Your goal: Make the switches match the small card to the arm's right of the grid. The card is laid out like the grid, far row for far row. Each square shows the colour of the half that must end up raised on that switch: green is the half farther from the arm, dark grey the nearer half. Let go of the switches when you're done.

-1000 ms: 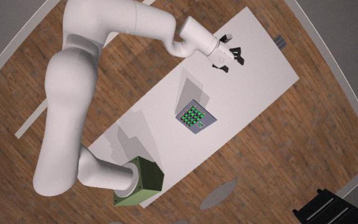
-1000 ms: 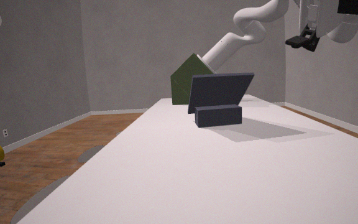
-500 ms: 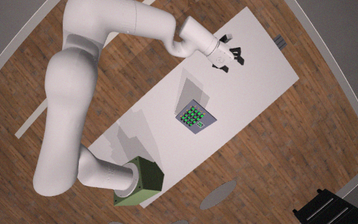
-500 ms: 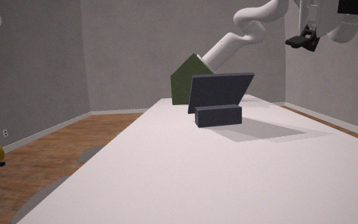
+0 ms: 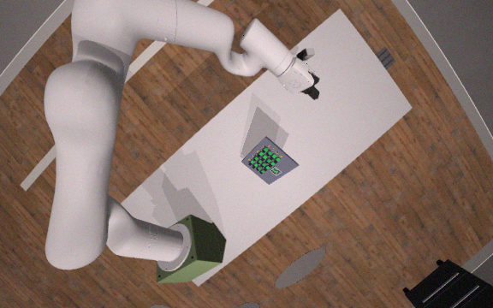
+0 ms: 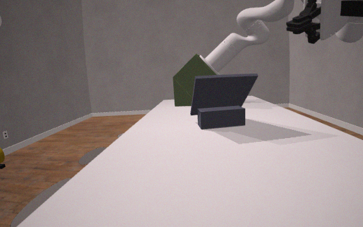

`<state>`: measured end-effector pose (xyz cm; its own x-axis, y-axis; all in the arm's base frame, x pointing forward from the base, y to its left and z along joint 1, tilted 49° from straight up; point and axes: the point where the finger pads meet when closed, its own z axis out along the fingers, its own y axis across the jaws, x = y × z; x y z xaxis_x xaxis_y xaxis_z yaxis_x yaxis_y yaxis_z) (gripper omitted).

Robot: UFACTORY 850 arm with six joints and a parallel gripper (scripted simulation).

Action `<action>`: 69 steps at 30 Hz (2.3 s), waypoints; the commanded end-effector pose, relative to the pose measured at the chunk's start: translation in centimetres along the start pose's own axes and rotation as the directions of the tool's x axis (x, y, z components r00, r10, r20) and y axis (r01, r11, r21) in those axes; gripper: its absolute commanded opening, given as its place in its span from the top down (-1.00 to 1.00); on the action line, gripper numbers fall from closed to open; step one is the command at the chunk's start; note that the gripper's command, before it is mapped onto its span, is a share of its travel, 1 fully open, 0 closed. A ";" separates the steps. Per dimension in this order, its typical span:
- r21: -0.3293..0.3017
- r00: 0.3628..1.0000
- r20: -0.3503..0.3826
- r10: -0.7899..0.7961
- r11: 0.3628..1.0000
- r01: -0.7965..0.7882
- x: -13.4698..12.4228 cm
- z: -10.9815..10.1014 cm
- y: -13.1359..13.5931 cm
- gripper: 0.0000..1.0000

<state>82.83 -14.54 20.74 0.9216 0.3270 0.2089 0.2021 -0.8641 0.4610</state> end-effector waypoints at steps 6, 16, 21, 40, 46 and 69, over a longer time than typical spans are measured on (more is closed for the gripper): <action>0.174 0.985 0.134 0.112 0.976 -0.135 -6.2 -6.8 -5.9 1.00; 0.350 0.935 0.298 0.192 0.889 -0.294 -13.8 -15.0 -13.6 1.00; 0.414 0.888 0.407 0.214 0.823 -0.388 -17.8 -15.3 -16.2 1.00; 0.431 0.470 0.848 0.245 0.196 -0.881 -31.1 -9.4 -24.1 1.00; 0.376 0.368 0.896 0.247 0.016 -0.926 -32.2 -8.6 -24.8 1.00; 0.067 -0.208 0.938 0.279 -0.732 -0.678 -38.0 -0.6 -22.0 1.00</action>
<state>43.69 -6.04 4.37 0.2667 -0.6401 -0.7205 -0.8031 0.2656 -0.5333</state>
